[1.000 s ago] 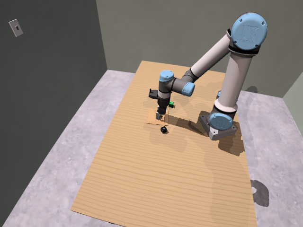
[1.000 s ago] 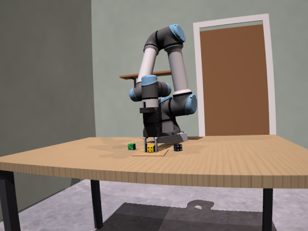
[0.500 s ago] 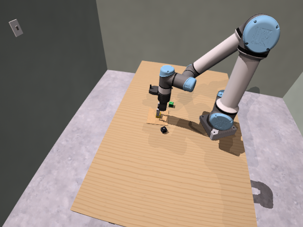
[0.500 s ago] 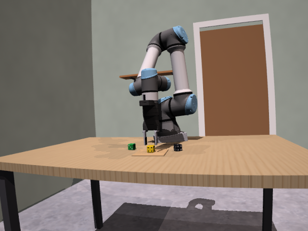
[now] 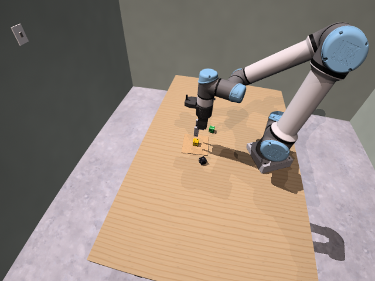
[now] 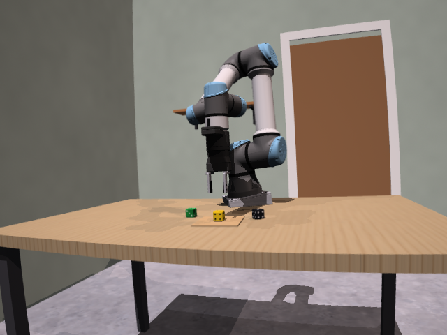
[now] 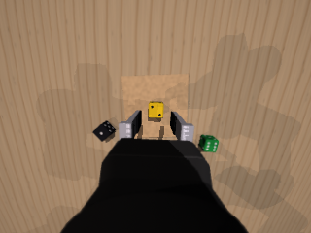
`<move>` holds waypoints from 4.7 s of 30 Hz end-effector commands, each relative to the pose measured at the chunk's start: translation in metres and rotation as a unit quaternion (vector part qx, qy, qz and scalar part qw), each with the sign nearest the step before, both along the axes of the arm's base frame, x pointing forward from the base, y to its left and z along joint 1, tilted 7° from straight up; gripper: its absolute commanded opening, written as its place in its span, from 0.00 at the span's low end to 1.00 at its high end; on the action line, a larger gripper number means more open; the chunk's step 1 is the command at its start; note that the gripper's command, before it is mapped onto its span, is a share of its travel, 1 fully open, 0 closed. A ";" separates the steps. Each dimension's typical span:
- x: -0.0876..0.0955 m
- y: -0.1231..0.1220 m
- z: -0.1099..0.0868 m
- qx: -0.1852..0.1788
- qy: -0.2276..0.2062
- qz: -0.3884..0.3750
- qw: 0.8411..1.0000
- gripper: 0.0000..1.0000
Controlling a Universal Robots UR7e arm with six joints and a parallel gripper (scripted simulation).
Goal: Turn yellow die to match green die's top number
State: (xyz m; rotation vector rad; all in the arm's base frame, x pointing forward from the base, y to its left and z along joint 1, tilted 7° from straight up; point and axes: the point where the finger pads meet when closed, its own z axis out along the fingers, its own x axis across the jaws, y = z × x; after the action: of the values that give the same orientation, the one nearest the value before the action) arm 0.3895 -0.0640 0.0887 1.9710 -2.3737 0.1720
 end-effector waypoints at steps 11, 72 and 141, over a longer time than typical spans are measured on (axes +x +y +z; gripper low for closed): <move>0.000 0.001 0.004 0.000 0.001 0.000 1.000 1.00; 0.005 0.005 0.003 -0.015 0.060 0.499 0.865 1.00; 0.000 0.001 0.002 -0.021 0.083 0.696 0.713 0.87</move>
State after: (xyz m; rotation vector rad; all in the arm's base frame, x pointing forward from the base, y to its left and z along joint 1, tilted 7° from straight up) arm 0.3889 -0.0627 0.0904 3.0115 -0.3049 0.0615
